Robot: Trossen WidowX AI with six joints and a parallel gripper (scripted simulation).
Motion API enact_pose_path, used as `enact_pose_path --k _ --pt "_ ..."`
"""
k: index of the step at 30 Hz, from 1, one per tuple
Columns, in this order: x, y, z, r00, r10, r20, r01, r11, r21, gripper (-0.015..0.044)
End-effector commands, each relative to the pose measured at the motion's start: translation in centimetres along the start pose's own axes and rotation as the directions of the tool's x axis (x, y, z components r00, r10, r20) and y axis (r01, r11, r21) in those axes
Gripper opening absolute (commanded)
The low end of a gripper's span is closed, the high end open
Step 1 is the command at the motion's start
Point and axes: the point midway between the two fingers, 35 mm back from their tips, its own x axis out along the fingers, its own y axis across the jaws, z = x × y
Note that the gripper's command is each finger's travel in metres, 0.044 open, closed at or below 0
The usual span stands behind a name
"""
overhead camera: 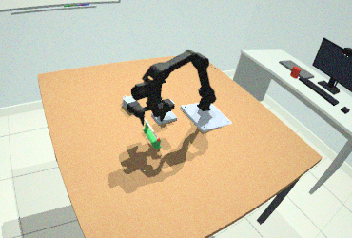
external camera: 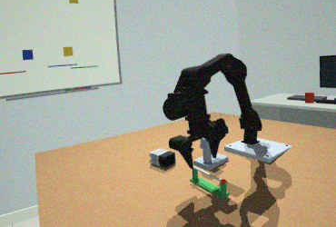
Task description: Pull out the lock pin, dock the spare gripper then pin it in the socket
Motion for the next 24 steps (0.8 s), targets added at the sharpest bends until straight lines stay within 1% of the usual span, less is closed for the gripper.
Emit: enact_pose_path --k 1,11,12,14,17,22,24 --pt "-1.1 0.0 0.1 1.0 0.0 0.0 0.0 1.0 0.0 0.044" --pt "-4.0 0.2 0.4 1.0 0.0 0.0 0.0 1.0 0.0 0.044" --pt "-3.2 0.1 0.3 1.0 0.0 0.0 0.0 1.0 0.0 0.044" --pt "-3.6 0.1 0.4 1.0 -0.005 0.001 0.005 1.0 0.001 0.044" --pt "-5.0 0.2 0.5 1.0 -0.023 0.006 0.023 1.0 0.004 0.044" --pt "-8.8 0.5 0.7 0.997 -0.073 0.02 0.073 0.997 0.014 0.044" --pt "-9.3 0.6 0.7 0.997 -0.08 0.022 0.08 0.997 0.016 0.044"
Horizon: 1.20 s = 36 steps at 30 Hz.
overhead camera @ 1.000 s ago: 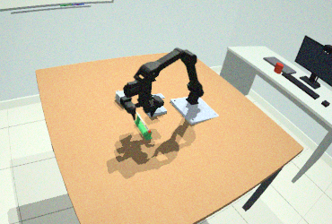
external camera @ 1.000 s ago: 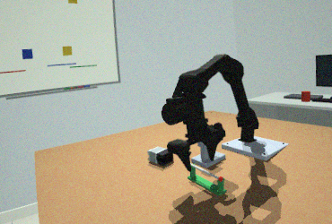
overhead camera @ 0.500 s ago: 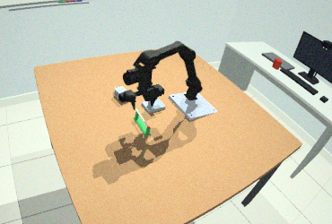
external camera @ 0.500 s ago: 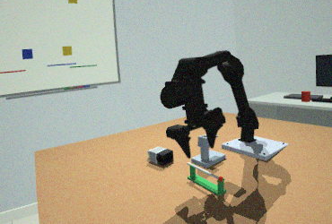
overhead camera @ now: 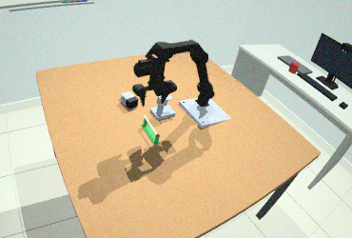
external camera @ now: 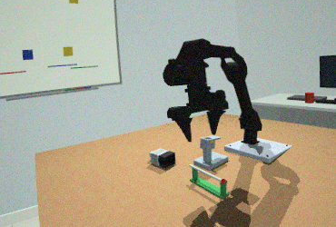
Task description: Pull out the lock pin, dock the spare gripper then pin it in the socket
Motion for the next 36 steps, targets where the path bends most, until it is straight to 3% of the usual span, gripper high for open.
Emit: enact_pose_path --k 1,3,8,12,15,20,24,31,36 --pt "-1.5 0.2 0.1 1.0 -0.021 0.009 0.02 1.0 0.006 0.044" --pt "-0.4 -0.2 -0.5 0.999 -0.025 -0.024 0.026 0.997 0.068 0.044" --pt "0.9 -1.8 -4.8 0.969 -0.113 -0.218 0.213 0.828 0.519 0.044" --pt "1.5 -2.6 -8.4 0.91 -0.171 -0.377 0.41 0.502 0.762 0.044" --pt "1.6 -3.0 -11.0 0.847 -0.204 -0.491 0.525 0.182 0.831 0.044" --pt "1.4 -2.9 -15.1 0.71 -0.234 -0.665 0.561 -0.383 0.734 0.044" --pt "1.0 -2.3 -17.9 0.576 -0.232 -0.784 0.405 -0.752 0.52 0.044" --pt "0.2 -1.0 -20.6 0.412 -0.207 -0.887 0.064 -0.965 0.254 0.044" --pt "0.2 -1.0 -20.7 0.408 -0.206 -0.89 0.053 -0.967 0.248 0.044"
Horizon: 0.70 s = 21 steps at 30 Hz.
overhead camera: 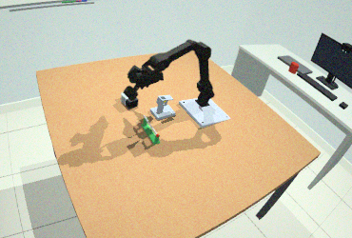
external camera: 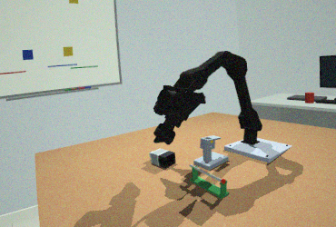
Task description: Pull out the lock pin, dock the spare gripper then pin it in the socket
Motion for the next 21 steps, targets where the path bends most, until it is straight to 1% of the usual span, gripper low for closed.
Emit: enact_pose_path --k 1,13,17,21 --pt "1.2 -3.3 1.3 0.978 -0.147 0.149 0.056 0.868 0.493 0.044" --pt "1.3 -3.2 1.2 0.978 -0.147 0.149 0.056 0.868 0.493 0.044" --pt "2.6 -2.4 -0.1 0.978 -0.149 0.144 0.059 0.865 0.498 0.044" --pt "4.9 -1.3 -2.4 0.979 -0.153 0.136 0.064 0.86 0.507 0.044"
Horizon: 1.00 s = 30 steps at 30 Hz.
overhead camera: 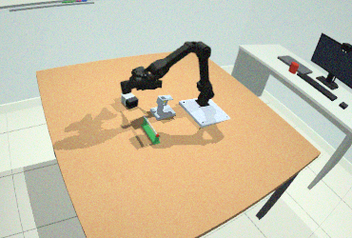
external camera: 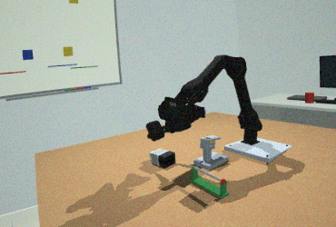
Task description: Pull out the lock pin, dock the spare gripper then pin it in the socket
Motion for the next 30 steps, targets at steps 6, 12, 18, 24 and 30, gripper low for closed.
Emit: enact_pose_path --k 6,12,18,24,30 --pt "2.0 -0.4 -3.6 1.0 -0.018 -0.006 0.018 1.0 -0.004 0.044" --pt "2.5 -0.3 -4.3 1.0 -0.018 -0.006 0.018 1.0 -0.004 0.044" --pt "3.0 -0.3 -5.2 1.0 -0.018 -0.006 0.018 1.0 -0.004 0.044" --pt "3.5 -0.3 -6.1 1.0 -0.018 -0.006 0.018 1.0 -0.004 0.044" --pt "3.9 -0.4 -6.9 1.0 -0.018 -0.006 0.018 1.0 -0.004 0.044"
